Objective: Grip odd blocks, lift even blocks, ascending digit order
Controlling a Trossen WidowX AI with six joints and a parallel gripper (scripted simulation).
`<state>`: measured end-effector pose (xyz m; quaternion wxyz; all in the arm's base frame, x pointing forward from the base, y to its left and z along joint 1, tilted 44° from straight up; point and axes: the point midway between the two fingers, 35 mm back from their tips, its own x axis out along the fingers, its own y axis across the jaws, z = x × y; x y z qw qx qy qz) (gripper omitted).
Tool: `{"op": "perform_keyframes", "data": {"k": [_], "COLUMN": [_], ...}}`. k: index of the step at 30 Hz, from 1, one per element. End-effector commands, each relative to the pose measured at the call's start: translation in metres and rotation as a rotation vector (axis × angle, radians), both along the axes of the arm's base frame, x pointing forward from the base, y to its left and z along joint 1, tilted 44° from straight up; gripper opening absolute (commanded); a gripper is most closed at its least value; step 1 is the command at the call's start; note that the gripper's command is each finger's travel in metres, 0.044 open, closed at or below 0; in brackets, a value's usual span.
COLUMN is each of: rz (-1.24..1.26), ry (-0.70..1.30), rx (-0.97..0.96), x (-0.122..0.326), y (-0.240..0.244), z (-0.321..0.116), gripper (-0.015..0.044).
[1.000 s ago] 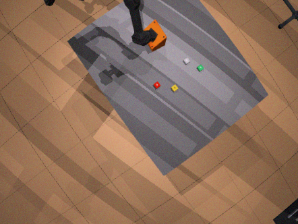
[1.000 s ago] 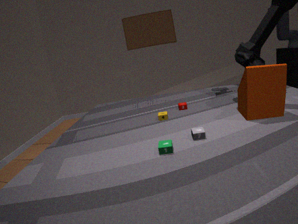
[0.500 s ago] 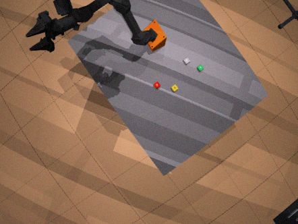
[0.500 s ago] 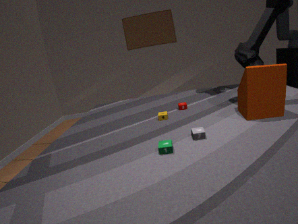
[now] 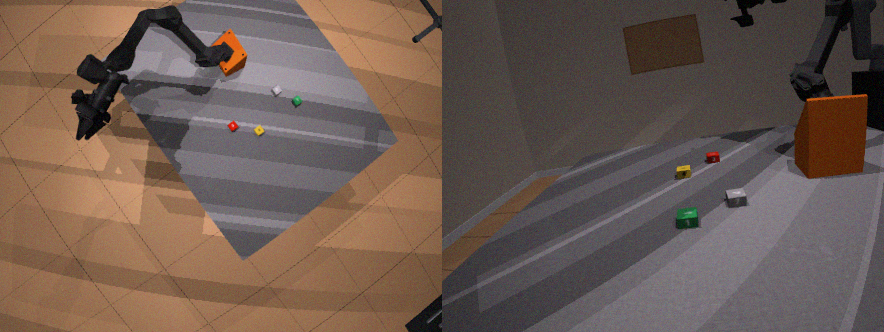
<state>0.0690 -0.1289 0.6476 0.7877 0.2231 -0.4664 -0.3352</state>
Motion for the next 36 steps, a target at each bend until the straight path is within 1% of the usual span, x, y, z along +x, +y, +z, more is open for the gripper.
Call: {"op": "perform_keyframes", "data": {"k": [1, 6, 11, 16, 21, 25, 29, 33, 36], "rz": [-0.003, 0.001, 0.008, 0.018, 0.03, 0.041, 0.051, 0.057, 0.054], "ry": [0.18, 0.385, 0.619, 0.886, 1.192, 1.472, 1.793, 2.17, 2.509], "rx": [0.14, 0.265, 0.372, 0.457, 0.513, 0.529, 0.511, 0.44, 0.328], "x": [0.048, 0.096, 0.139, 0.175, 0.202, 0.213, 0.213, 0.2, 0.181], "y": [-0.04, -0.068, -0.085, -0.089, -0.082, -0.068, -0.049, -0.024, -0.004], "z": [-0.044, -0.096, -0.157, -0.225, -0.296, -0.356, -0.415, -0.47, -0.507], "gripper": [0.04, 0.04, 0.04, 0.04, 0.04, 0.04, 0.04, 0.04, 0.04]}}
